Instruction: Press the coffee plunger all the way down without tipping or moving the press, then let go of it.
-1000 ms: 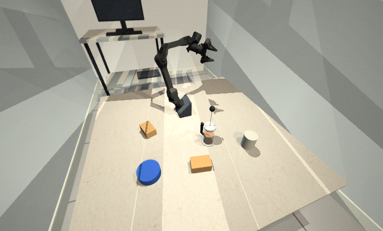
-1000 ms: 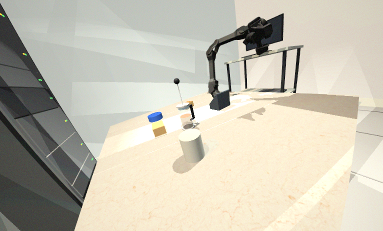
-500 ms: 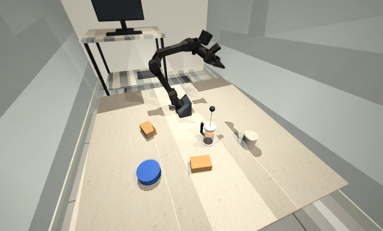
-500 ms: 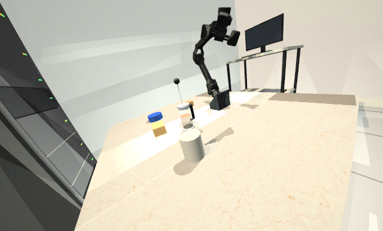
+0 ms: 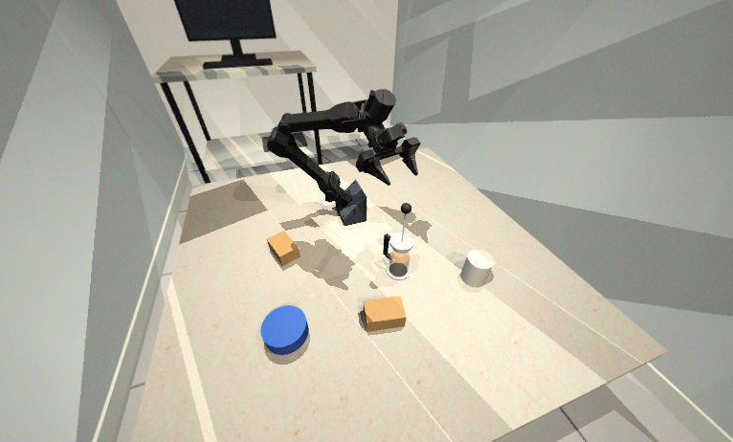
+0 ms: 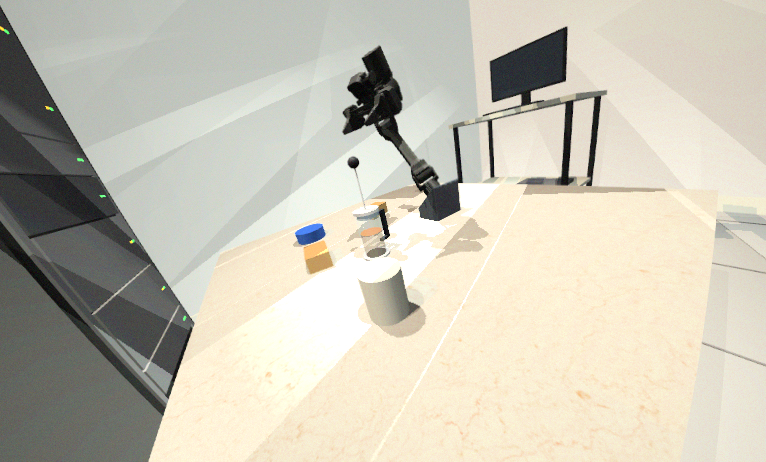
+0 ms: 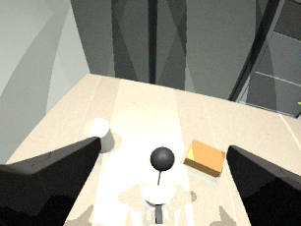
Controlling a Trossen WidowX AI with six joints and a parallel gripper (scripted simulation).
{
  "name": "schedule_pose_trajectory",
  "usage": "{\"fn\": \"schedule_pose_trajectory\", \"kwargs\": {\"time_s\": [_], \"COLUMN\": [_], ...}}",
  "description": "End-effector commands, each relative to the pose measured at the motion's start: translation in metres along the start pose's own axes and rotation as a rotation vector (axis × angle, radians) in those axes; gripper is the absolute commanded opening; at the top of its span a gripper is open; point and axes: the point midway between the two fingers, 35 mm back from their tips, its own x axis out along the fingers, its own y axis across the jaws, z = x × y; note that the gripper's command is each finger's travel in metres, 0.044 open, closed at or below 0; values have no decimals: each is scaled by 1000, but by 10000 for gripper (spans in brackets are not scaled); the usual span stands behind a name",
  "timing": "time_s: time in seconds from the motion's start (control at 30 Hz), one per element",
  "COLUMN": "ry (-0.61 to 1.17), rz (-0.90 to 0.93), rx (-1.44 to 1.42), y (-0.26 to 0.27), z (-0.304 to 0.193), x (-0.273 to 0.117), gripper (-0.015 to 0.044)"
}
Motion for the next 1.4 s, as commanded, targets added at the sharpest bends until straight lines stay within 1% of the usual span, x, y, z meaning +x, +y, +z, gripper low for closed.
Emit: {"fn": "schedule_pose_trajectory", "kwargs": {"time_s": [0.0, 0.2, 1.2, 1.37], "ry": [0, -1, -3, -3], "rz": [-1, -10, -11, -11], "rx": [2, 6, 6, 6], "y": [0, -3, -4, -4], "z": [-16, -49, -49, -49], "x": [8, 26, 66, 66], "gripper": [440, 440, 440, 309]}}
